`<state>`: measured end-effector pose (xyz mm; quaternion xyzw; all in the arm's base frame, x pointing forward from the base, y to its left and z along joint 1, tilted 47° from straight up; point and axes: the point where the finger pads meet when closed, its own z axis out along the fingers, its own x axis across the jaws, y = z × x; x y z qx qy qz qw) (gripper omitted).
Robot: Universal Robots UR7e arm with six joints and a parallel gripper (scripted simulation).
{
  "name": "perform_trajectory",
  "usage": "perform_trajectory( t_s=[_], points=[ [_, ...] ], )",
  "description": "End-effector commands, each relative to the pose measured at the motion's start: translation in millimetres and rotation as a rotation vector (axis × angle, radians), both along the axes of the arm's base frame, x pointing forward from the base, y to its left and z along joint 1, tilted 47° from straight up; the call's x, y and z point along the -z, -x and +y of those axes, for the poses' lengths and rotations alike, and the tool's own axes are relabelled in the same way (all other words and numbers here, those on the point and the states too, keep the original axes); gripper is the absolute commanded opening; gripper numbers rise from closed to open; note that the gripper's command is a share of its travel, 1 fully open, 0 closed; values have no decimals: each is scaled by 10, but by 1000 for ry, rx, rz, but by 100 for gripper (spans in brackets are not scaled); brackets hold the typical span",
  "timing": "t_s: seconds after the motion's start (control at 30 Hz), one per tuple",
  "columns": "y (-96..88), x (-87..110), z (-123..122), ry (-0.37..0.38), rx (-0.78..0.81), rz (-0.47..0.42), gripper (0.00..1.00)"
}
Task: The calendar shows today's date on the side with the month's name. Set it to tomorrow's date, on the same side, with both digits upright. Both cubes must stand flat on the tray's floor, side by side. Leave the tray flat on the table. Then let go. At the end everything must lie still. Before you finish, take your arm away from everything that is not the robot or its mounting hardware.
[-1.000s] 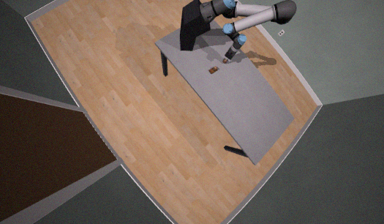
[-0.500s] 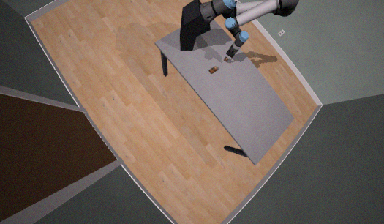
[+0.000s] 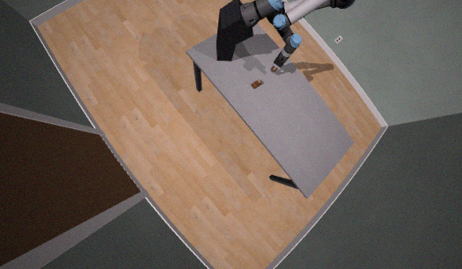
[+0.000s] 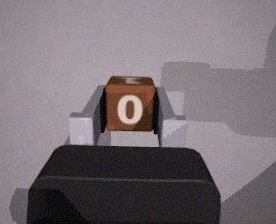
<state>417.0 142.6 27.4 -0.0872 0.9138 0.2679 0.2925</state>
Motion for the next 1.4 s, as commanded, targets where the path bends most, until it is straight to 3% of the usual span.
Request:
perform_trajectory(
  t_s=[0.0,1.37],
  points=[
    [47,-74,-58,-1,-6,5,60],
    [86,-119,-117,-12,11,19,60]
  ],
)
